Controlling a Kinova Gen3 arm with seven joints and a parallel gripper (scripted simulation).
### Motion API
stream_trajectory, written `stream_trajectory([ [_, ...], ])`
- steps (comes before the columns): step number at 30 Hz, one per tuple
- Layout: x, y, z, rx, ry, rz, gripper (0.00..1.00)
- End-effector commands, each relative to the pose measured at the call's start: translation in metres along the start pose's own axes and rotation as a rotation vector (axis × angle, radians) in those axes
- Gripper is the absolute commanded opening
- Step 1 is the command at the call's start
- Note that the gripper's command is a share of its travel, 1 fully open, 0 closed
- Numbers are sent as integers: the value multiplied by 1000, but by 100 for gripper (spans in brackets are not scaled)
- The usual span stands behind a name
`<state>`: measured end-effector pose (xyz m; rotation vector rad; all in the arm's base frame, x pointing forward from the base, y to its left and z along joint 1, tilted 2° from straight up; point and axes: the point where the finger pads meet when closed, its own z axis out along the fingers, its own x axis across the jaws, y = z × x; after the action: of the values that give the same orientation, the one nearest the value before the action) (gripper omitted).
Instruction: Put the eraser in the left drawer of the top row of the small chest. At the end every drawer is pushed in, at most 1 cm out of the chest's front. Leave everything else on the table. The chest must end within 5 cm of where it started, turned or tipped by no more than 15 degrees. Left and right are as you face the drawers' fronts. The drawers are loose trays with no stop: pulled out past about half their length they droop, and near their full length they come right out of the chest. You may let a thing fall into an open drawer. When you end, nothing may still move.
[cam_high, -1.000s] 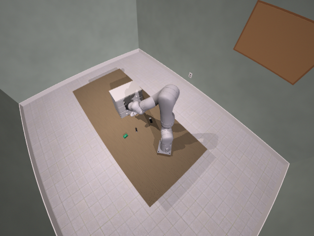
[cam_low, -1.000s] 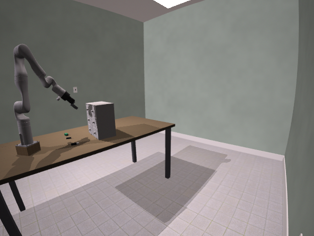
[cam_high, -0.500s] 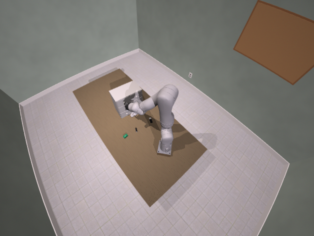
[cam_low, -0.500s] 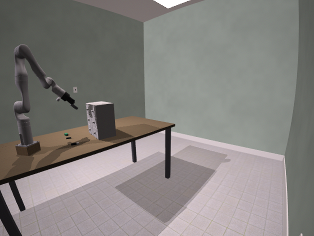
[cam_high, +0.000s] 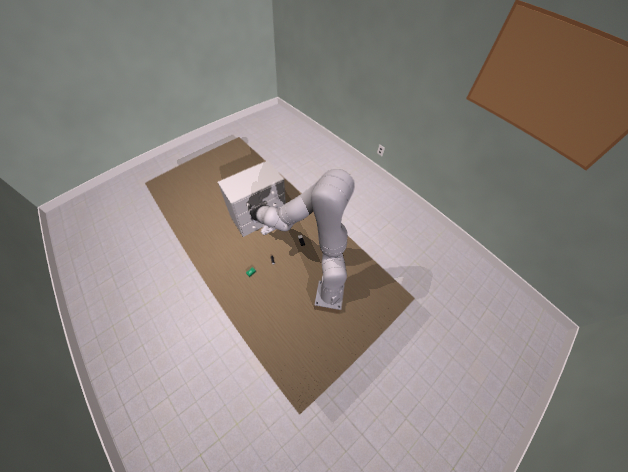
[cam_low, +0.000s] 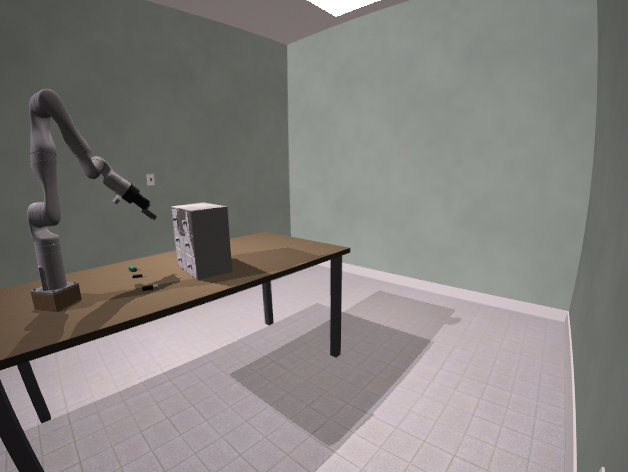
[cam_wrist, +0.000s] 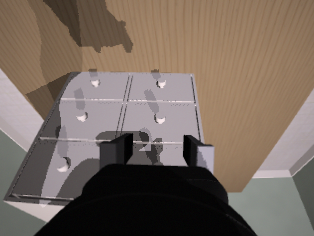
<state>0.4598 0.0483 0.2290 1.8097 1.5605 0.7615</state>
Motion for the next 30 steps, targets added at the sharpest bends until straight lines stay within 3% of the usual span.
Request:
stream_trajectory([
  [1,-1,-1,1,-2,-2,-1,100],
  [30,0,-1,3,-22,2,0,100],
])
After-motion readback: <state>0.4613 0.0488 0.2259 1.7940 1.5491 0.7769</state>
